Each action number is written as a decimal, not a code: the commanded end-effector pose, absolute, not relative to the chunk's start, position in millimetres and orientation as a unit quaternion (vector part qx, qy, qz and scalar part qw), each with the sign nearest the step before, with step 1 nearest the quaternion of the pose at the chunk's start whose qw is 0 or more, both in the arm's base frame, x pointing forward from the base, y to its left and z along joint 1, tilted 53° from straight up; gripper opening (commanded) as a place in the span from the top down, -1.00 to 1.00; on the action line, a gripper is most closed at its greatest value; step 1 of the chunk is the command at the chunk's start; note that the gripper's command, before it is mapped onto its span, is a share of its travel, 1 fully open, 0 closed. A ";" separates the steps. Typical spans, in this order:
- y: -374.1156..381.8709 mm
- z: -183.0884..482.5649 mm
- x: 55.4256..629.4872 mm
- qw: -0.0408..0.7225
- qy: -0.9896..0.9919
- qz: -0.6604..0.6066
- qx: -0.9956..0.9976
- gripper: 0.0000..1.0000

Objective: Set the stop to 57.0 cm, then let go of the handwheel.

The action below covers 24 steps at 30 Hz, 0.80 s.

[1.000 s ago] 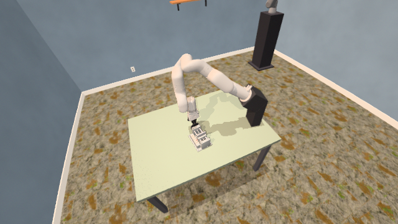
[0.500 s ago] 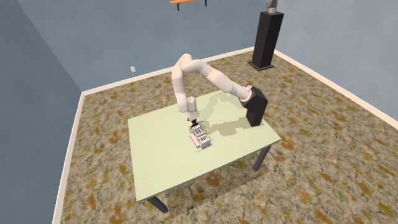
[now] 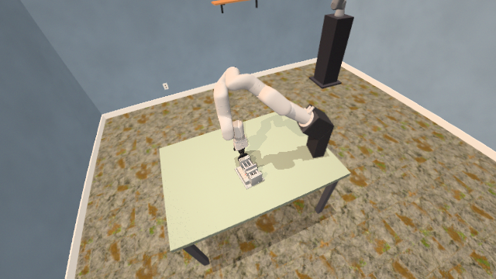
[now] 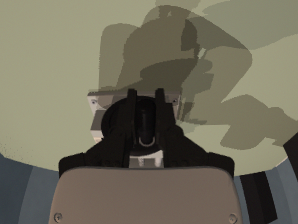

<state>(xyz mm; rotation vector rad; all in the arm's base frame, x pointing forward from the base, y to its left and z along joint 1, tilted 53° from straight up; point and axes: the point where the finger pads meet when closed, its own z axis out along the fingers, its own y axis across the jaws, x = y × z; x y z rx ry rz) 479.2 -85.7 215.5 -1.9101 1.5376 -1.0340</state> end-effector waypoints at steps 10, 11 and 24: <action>-84.1 221.5 482.3 0.239 0.561 -0.379 -0.697 0.88; -83.8 222.2 482.7 0.239 0.561 -0.379 -0.697 0.88; -80.0 232.3 494.4 0.239 0.561 -0.379 -0.697 0.88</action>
